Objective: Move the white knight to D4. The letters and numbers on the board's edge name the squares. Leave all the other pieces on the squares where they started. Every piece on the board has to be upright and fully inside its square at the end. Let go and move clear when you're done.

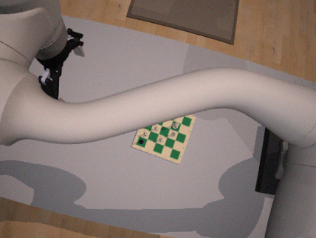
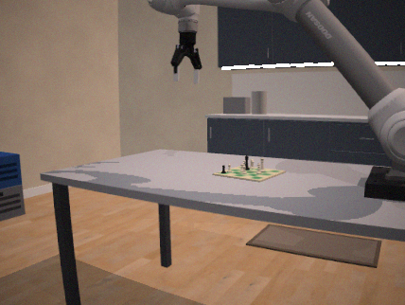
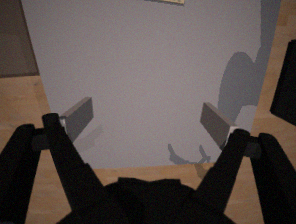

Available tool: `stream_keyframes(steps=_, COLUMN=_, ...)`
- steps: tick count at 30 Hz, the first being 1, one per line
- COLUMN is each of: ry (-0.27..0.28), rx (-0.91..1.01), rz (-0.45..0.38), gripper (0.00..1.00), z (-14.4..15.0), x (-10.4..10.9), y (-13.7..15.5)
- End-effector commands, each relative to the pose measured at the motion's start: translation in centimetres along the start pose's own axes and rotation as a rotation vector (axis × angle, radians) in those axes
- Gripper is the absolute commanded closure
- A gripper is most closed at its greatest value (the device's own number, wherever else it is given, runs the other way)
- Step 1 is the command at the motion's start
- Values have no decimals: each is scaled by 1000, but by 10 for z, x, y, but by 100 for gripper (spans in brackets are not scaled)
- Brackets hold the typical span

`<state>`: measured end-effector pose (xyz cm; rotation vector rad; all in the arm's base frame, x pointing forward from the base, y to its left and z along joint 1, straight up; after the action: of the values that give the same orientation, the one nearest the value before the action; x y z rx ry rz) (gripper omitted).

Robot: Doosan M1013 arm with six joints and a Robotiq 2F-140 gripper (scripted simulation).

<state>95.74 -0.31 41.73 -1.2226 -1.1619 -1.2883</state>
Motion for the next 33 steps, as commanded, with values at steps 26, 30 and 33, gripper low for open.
stream_keyframes(steps=26, ry=-7, rx=-27, rz=266, gripper=0, z=-2, x=-96, y=-2)
stream_keyframes(steps=30, ry=-11, rx=-35, rz=349, gripper=0, z=-3, x=-124, y=-5)
stream_keyframes(steps=33, ry=-16, rx=-44, rz=440, gripper=0, z=-3, x=-154, y=-9)
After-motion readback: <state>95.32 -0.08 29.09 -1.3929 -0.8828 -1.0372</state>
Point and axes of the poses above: the point where the finger pads meet when closed, its own x axis back along the fingers, its own z axis across the jaws, y = z × x, the point moved 7 cm from there along x, back along the fingers, and after that the axes turned 3 degrees about -x, right-handed, at the moved point
